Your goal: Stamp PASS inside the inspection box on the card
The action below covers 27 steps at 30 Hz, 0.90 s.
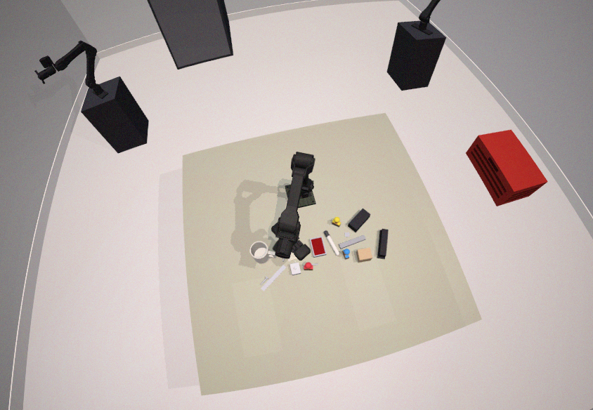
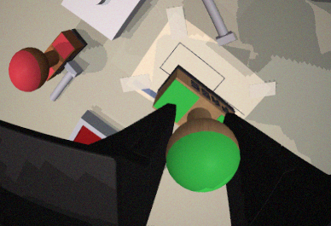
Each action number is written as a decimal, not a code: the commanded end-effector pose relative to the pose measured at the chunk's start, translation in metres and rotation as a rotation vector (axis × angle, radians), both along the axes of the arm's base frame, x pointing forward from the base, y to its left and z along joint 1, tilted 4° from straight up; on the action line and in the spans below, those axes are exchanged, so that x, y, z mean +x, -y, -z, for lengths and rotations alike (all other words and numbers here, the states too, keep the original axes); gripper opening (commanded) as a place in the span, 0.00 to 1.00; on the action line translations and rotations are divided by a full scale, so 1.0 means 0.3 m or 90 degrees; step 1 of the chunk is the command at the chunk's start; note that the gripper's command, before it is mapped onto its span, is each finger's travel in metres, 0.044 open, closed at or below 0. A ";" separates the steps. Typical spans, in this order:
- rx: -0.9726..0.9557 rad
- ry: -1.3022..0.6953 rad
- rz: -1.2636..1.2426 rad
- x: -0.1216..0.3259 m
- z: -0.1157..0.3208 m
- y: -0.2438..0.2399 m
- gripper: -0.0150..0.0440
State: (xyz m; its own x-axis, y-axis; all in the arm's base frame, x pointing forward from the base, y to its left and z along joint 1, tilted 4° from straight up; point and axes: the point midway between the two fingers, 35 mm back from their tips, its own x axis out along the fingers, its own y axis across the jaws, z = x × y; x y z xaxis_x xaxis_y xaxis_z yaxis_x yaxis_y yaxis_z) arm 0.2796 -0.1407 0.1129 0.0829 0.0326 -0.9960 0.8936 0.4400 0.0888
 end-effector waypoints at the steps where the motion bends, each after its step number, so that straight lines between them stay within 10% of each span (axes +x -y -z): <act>1: 0.000 0.003 -0.003 -0.002 -0.029 0.000 0.25; 27: 0.004 0.000 -0.005 -0.200 -0.059 -0.236 0.25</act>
State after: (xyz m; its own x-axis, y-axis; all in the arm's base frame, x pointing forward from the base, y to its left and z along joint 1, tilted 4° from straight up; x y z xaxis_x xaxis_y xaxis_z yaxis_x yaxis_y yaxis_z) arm 0.2321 -0.0810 0.1324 0.0863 0.0396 -0.9955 0.8875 0.4508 0.0948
